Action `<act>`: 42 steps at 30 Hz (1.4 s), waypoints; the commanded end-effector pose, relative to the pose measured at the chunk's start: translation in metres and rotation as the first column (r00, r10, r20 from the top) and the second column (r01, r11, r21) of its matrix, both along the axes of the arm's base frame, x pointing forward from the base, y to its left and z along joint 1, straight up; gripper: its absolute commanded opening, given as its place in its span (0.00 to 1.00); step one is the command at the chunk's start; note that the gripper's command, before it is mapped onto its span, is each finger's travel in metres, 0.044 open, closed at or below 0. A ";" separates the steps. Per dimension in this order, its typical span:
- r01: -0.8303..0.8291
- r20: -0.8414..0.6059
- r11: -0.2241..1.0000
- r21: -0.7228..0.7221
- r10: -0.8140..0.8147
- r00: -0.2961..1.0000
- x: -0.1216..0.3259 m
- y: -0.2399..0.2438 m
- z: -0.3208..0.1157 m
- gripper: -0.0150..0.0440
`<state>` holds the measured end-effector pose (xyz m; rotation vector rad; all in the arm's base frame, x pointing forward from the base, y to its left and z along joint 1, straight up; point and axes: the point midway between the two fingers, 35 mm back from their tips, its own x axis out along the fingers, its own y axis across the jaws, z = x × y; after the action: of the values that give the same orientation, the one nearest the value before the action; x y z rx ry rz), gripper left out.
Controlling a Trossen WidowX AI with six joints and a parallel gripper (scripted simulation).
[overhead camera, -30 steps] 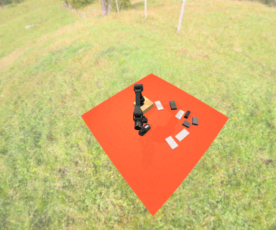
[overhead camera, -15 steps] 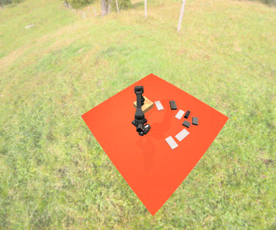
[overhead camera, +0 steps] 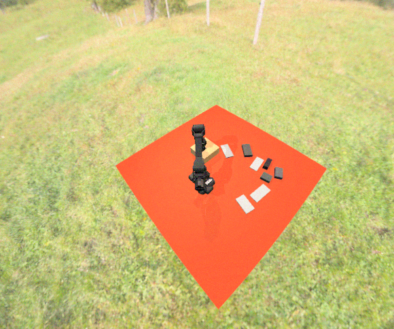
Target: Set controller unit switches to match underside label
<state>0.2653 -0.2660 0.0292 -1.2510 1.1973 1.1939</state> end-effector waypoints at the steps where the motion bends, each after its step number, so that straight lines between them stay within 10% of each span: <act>1: -0.003 -0.006 1.000 -0.001 0.003 1.000 -0.001 0.000 -0.008 1.00; 42: -0.003 -0.005 1.000 -0.001 0.003 1.000 -0.002 0.001 -0.034 0.81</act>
<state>0.2635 -0.2650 -0.0064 -1.2485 1.2002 1.1987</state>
